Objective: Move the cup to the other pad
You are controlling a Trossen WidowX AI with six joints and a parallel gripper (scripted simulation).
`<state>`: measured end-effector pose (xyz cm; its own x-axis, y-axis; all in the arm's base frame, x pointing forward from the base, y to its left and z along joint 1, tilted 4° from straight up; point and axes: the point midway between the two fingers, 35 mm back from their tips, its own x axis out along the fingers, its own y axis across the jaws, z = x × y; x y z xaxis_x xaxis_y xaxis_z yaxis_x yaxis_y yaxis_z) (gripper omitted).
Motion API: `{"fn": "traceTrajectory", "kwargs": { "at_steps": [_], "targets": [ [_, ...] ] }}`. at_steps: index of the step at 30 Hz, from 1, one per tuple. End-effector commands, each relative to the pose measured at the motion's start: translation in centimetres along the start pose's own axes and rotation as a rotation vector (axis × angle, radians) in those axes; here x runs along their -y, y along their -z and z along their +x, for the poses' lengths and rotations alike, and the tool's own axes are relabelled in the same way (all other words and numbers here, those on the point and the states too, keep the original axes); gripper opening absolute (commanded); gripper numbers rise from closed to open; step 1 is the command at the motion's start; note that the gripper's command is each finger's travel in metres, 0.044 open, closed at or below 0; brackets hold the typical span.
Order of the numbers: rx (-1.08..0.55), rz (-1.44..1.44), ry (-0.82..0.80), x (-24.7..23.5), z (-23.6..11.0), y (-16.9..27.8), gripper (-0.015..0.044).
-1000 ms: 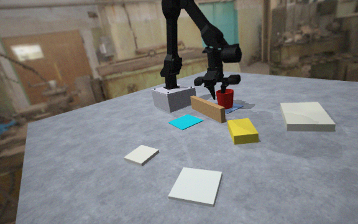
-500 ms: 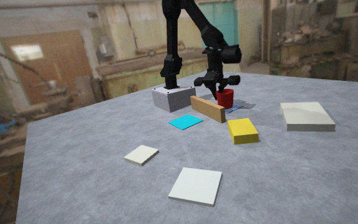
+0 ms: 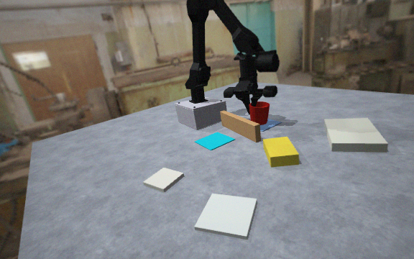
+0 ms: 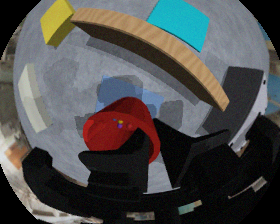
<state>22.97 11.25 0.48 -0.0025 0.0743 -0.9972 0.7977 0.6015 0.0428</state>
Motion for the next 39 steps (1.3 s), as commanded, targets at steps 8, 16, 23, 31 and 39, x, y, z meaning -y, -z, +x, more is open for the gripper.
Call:
{"fn": "traceTrajectory", "kwargs": {
  "at_steps": [8,16,23,31,39],
  "targets": [
    [0.002,-0.003,-0.019,-0.4,-4.8,-0.2,0.0],
    [0.0,-0.001,-0.018,0.0,-7.7,-0.2,0.0],
    [0.0,-0.001,-0.018,0.3,-7.8,-0.3,0.0],
    [0.0,-0.001,-0.017,0.5,-7.8,-0.4,0.0],
    [0.003,0.004,-0.009,0.5,-7.6,-0.5,0.0]
  ]
}}
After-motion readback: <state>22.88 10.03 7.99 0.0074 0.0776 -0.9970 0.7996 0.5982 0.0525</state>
